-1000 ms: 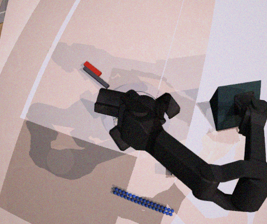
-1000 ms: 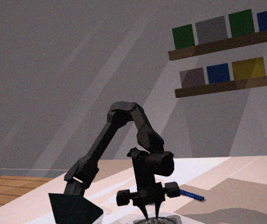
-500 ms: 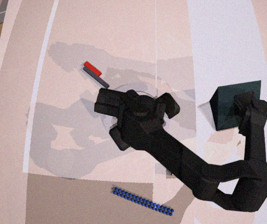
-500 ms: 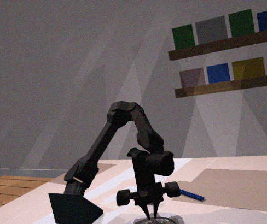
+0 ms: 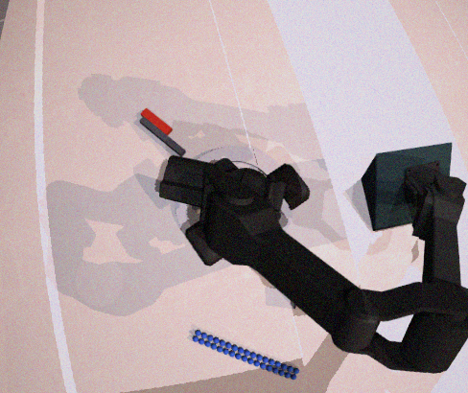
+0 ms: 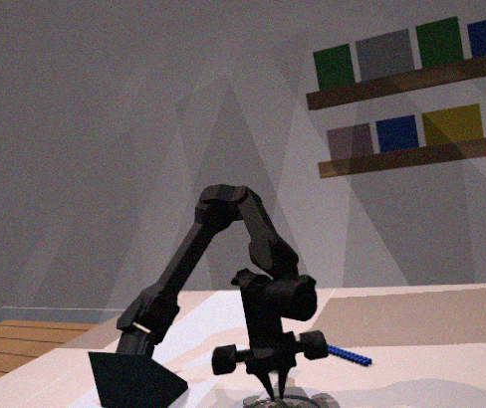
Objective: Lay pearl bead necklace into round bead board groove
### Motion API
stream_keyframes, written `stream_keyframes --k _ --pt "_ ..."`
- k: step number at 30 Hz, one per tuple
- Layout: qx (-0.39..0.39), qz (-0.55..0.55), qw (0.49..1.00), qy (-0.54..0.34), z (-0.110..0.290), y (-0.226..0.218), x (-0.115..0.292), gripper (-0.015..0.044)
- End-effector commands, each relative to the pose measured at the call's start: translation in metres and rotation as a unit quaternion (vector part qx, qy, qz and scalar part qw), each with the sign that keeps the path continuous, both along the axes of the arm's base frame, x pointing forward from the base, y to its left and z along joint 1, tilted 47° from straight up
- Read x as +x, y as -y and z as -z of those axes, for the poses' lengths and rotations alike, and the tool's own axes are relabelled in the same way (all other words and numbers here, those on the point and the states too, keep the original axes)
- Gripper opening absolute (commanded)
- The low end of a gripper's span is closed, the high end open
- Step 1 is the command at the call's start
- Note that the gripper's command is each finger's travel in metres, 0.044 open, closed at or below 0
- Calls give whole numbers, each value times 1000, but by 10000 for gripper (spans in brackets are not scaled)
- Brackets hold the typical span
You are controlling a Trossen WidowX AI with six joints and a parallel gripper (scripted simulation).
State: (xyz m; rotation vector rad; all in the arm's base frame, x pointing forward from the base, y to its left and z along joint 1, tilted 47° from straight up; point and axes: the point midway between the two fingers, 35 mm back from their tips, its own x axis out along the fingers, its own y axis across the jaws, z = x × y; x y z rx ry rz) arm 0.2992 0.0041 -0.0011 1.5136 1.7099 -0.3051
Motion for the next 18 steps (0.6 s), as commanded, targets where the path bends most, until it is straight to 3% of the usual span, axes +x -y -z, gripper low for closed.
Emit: stream_keyframes --k 1,18 --pt "0 0 1000 0 0 0 0 0" --pt "3 4 1000 -1 -8 1 2 0"
